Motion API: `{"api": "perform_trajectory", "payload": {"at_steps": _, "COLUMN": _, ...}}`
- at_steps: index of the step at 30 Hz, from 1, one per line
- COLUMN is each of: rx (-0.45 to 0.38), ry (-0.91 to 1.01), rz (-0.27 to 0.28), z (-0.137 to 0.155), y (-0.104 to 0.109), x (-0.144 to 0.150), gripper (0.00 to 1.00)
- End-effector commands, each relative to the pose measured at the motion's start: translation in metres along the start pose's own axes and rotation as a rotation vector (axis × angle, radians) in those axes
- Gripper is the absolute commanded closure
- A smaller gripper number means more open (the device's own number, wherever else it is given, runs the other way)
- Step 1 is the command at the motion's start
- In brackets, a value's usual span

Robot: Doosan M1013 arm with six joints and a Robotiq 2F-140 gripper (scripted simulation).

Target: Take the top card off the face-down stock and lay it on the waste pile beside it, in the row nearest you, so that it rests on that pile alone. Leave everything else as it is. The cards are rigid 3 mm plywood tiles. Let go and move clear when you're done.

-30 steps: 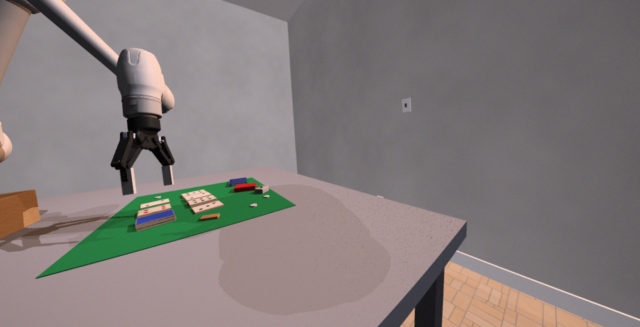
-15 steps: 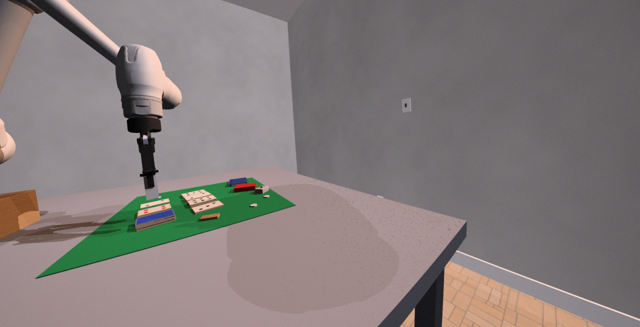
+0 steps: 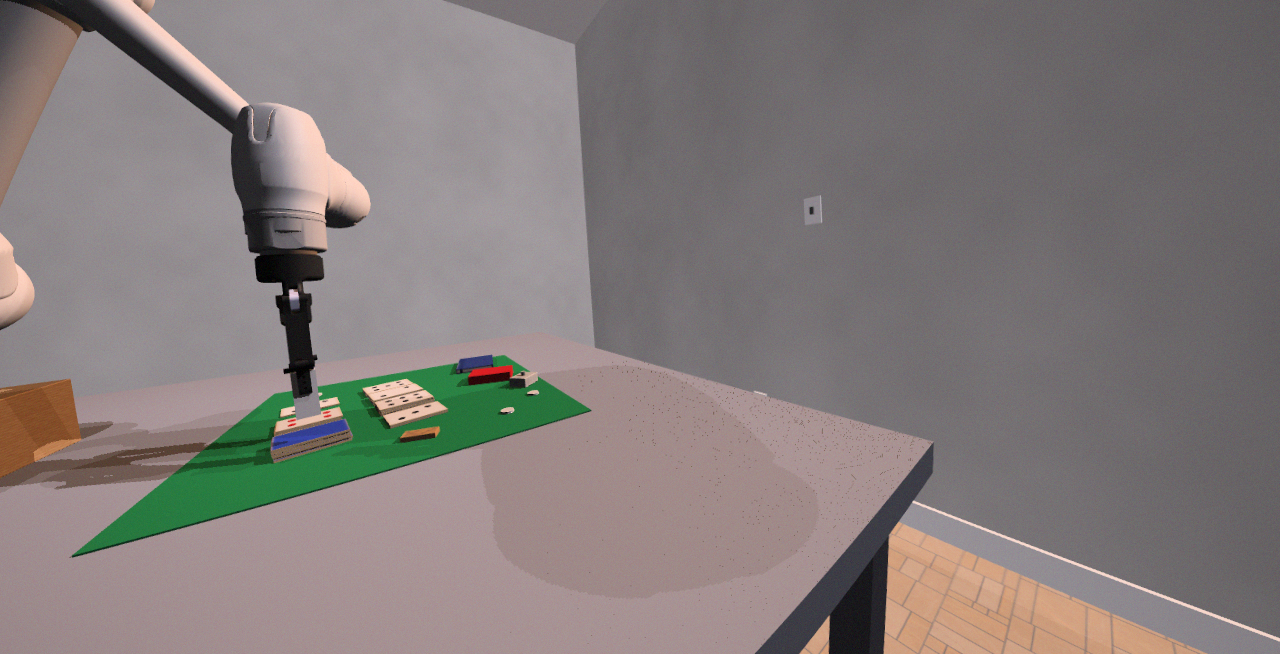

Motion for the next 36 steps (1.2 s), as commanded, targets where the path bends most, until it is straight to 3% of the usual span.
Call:
{"api": "perform_trajectory", "payload": {"at_steps": 1, "rx": 0.0, "ry": 0.0, "rz": 0.0, "z": 0.0, "y": -0.007, "x": 0.0, "gripper": 0.5}}
{"api": "perform_trajectory", "payload": {"at_steps": 14, "rx": 0.0, "ry": 0.0, "rz": 0.0, "z": 0.0, "y": -0.022, "x": 0.0, "gripper": 0.5}}
{"api": "perform_trajectory", "payload": {"at_steps": 31, "rx": 0.0, "ry": 0.0, "rz": 0.0, "z": 0.0, "y": -0.024, "x": 0.0, "gripper": 0.5}}
{"api": "perform_trajectory", "payload": {"at_steps": 32, "rx": 0.0, "ry": 0.0, "rz": 0.0, "z": 0.0, "y": -0.024, "x": 0.0, "gripper": 0.58}}
{"api": "perform_trajectory", "payload": {"at_steps": 36, "rx": 0.0, "ry": 0.0, "rz": 0.0, "z": 0.0, "y": -0.024, "x": 0.0, "gripper": 0.58}}
Point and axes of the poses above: the point where the finger pads meet when closed, its own y axis back along the fingers, its own x axis across the jaws, z = x × y, the point moved 10 cm from there along y, back along the fingers, and after that the axes turned 4 degrees about y, right-handed, at the moved point
